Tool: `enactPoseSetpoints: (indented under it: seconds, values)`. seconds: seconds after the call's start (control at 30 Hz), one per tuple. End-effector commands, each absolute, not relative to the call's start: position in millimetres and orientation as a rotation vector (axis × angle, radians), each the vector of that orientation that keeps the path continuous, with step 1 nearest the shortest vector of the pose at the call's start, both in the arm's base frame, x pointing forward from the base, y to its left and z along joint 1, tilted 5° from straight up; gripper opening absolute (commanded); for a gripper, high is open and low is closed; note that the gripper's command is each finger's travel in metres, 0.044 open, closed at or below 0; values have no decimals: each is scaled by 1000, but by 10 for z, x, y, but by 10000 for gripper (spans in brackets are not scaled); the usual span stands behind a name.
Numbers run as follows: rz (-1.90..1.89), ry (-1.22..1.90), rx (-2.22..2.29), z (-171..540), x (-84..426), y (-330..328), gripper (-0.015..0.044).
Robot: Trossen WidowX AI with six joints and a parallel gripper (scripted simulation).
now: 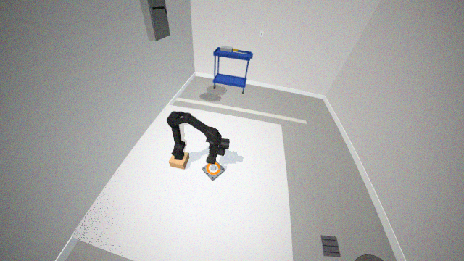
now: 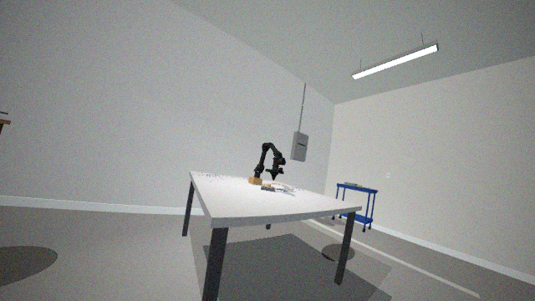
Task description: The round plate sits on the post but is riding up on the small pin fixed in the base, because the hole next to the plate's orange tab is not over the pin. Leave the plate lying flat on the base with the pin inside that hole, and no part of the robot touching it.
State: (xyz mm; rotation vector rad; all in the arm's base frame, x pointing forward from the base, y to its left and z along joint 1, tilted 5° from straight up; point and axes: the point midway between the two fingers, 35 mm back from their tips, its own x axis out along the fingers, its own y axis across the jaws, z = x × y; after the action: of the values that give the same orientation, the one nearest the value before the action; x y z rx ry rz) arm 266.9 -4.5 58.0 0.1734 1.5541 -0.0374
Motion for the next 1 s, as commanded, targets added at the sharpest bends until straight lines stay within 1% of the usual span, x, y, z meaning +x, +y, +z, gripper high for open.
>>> enactPoseSetpoints:
  seconds: [0.0,0.27,0.97]
  values:
    - [-40,1567,169,477,2672,-64,0]
    - [-40,1567,169,82,2643,-32,0]
    - [-40,1569,169,52,2450,-85,0]
